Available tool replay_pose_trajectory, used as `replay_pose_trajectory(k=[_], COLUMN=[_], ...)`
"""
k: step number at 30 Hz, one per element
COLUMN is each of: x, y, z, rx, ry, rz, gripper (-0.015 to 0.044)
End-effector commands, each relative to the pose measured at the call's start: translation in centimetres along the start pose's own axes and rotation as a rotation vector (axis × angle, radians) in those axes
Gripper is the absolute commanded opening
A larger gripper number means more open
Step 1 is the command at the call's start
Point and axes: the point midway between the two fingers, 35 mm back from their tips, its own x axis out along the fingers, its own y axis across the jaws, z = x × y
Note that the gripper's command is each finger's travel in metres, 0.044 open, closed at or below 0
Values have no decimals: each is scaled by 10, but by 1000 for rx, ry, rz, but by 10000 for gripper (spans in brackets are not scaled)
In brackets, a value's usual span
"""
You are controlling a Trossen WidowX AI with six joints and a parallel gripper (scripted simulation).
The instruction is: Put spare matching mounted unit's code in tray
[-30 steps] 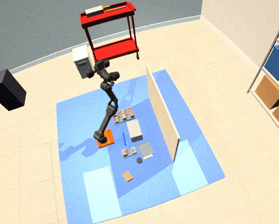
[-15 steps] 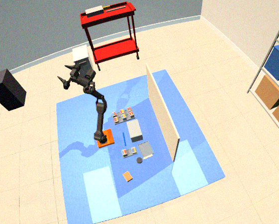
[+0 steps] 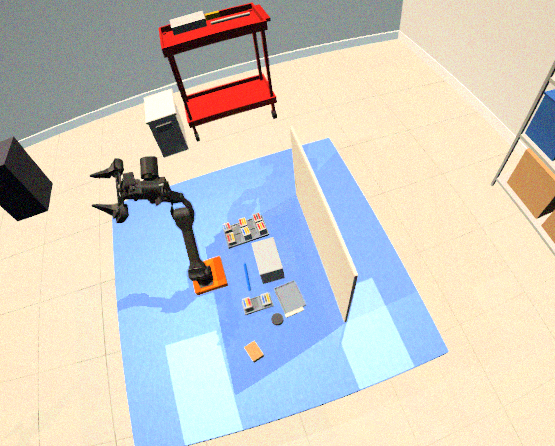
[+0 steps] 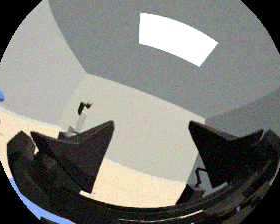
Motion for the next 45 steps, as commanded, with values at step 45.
replay_pose_trajectory(k=[45], x=[-441], y=[315], z=[136], rx=[72], ry=[-472], rz=[2013], gripper=[440])
